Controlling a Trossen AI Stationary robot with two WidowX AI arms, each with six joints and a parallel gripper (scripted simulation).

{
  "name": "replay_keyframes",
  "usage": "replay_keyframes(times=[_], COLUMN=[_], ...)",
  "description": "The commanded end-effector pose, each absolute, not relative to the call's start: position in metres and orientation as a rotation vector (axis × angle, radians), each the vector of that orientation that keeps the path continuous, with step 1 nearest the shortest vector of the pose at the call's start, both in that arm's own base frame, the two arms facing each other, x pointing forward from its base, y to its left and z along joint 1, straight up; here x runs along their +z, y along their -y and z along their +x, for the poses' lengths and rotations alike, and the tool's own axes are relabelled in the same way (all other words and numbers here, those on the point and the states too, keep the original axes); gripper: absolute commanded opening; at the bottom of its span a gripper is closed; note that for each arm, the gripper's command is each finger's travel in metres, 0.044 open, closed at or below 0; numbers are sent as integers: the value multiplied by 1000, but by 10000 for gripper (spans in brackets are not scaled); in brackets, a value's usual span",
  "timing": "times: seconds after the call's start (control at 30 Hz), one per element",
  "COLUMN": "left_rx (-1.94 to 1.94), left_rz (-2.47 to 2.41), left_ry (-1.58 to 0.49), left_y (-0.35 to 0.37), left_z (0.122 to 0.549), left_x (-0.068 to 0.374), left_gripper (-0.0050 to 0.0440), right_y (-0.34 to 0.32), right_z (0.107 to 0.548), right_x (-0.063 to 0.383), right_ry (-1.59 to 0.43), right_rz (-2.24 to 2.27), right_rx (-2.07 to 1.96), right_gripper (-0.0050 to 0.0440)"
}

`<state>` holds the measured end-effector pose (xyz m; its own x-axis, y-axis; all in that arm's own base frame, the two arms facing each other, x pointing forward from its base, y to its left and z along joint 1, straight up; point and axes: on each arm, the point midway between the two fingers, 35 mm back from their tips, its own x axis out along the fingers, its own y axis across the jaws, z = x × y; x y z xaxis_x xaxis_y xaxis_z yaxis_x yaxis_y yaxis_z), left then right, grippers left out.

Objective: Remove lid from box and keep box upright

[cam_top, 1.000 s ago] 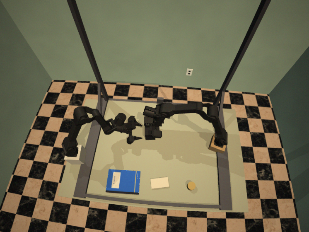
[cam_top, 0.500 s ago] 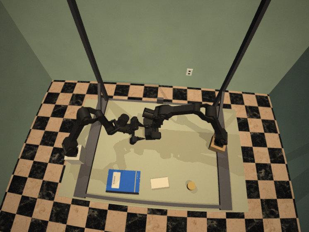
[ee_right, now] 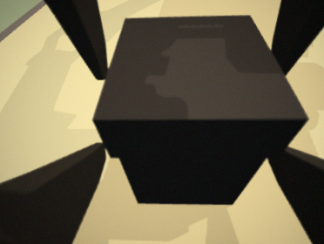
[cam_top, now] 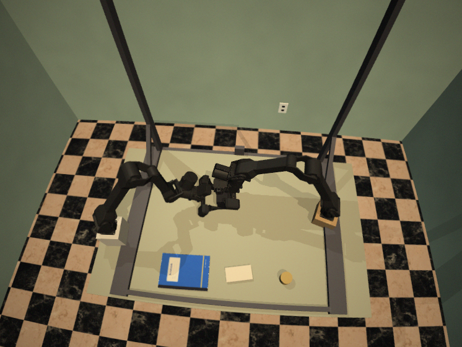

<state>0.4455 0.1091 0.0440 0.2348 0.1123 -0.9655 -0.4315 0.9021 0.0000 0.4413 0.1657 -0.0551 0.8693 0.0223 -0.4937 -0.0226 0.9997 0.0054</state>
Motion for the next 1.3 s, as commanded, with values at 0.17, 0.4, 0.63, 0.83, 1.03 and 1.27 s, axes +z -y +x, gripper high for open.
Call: replay_keyframes(times=[0.17, 0.4, 0.63, 0.83, 1.03, 1.27], left_rx=[378, 378, 378, 378, 378, 378], left_rz=[-290, -290, -290, -290, -290, -290], left_ry=[-1258, -1258, -1258, -1258, -1258, -1258], left_y=[-110, -110, -110, -110, -110, -110], left_z=[449, 449, 449, 449, 449, 449], left_x=[54, 54, 54, 54, 54, 54], left_gripper=[440, 440, 440, 440, 440, 440], right_y=[-167, -167, -167, -168, -168, -168], right_z=[456, 463, 470, 470, 470, 470], right_x=[-57, -61, -64, -64, -65, -62], right_ry=[-506, -505, -505, -505, -506, -500], right_rz=[1, 1, 1, 1, 1, 4], right_rx=[26, 26, 26, 27, 26, 26], right_gripper=[440, 440, 440, 440, 379, 319])
